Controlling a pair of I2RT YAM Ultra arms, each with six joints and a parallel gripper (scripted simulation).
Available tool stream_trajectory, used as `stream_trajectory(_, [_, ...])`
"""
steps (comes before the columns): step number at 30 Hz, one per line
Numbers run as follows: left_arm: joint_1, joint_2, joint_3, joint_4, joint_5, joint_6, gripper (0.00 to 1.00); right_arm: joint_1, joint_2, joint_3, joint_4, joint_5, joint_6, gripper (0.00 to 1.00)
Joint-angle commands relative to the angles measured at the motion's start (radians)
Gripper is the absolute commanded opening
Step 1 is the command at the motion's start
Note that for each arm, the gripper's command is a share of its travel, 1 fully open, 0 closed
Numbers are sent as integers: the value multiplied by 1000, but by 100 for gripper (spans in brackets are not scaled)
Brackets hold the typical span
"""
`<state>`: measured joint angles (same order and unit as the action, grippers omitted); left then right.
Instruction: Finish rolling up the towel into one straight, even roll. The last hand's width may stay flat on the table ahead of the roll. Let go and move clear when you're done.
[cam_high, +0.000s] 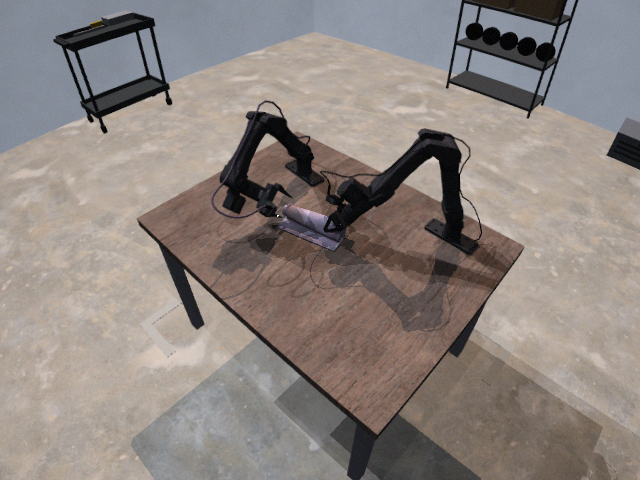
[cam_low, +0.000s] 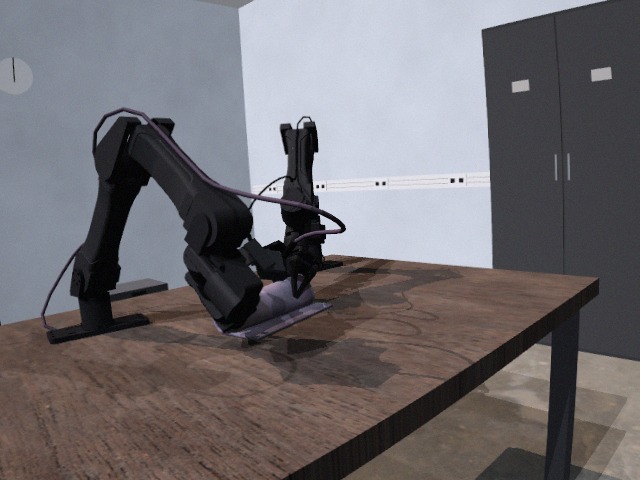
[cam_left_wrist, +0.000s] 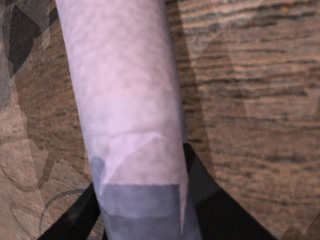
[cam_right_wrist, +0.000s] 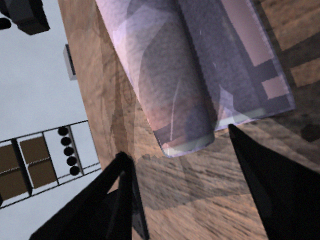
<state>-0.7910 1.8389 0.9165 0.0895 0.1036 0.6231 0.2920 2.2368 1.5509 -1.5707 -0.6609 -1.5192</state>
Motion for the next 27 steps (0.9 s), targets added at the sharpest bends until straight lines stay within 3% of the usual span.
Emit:
stream_trajectory(1, [-7, 0, 32, -7, 0, 0, 41, -39, -66, 54, 0, 6, 13, 85])
stream_trajectory(14, [5, 4, 51, -41, 31, -14, 41, -63, -84, 79, 0, 11, 22, 85])
stream_trajectory(27, [89, 57, 204, -273, 254, -99, 41, -63, -84, 79, 0, 11, 22, 85])
